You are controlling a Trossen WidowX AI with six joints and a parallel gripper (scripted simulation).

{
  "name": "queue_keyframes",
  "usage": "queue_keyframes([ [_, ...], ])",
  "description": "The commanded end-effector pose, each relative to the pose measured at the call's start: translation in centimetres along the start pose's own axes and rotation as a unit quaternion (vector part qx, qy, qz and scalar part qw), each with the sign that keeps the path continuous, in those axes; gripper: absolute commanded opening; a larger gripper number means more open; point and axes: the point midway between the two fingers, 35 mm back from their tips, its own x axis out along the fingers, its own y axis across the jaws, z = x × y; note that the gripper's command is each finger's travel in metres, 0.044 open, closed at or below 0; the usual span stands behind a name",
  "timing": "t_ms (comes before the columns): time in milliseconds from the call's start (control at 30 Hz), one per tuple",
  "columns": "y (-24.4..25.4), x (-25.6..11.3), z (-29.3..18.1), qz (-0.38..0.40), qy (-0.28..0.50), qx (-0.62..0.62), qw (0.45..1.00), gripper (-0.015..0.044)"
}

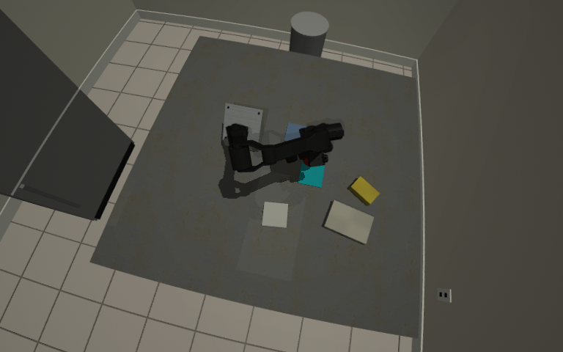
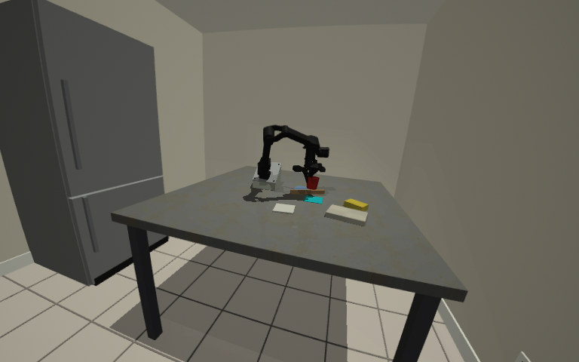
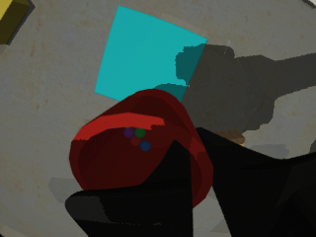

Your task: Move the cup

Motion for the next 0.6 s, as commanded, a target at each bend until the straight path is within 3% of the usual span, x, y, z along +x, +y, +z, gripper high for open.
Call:
queue_keyframes([
  [0, -0.1, -0.1, 1.4, 0.000, -0.002, 0.000, 1.000, 0.0000],
  [567, -0.4, 0.2, 4.6, -0.001, -0.003, 0.001, 1.000, 0.0000],
])
